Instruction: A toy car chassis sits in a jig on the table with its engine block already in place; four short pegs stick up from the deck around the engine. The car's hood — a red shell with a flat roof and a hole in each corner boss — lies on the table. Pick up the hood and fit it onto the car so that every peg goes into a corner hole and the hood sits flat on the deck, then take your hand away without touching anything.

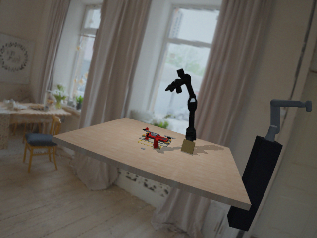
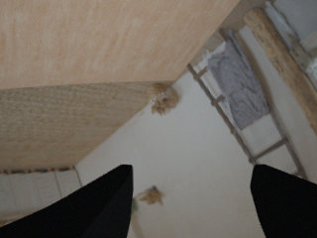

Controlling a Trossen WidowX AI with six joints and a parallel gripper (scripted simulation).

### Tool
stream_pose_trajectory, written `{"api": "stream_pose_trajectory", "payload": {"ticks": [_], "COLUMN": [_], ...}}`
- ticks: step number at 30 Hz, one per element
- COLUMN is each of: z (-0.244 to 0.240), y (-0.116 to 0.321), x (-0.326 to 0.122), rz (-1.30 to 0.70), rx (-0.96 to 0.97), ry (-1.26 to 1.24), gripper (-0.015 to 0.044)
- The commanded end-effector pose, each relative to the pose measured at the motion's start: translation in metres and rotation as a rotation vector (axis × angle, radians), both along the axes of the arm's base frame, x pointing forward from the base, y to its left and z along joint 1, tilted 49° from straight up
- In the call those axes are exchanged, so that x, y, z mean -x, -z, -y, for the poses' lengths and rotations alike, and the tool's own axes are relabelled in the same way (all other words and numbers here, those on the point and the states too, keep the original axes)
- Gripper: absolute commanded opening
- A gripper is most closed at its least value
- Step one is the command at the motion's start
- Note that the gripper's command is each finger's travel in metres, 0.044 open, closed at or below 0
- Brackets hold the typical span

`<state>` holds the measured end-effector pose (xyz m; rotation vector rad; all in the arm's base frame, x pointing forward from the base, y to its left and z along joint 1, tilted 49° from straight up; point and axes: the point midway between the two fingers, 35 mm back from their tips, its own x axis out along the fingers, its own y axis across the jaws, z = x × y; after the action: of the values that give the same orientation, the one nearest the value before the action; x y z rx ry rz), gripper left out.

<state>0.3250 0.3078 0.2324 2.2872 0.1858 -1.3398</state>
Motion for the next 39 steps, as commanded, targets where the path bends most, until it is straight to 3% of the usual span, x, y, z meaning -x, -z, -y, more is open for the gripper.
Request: {"api": "stream_pose_trajectory", "payload": {"ticks": [1, 9, 16, 24, 39], "z": [0.001, 0.046, 0.114, 0.189, 0.206], "y": [0.003, 0.124, 0.228, 0.307, 0.323], "x": [-0.001, -0.031, -0.028, 0.007, 0.011], "rz": [-0.002, -0.018, 0.104, 0.348, 0.373], "rx": [-0.001, -0.013, 0.037, 0.129, 0.137], "ry": [0.014, 0.645, 1.214, 1.685, 1.718], "gripper": [0.0193, 0.0000, 0.0000, 0.0000, 0.0000]}}
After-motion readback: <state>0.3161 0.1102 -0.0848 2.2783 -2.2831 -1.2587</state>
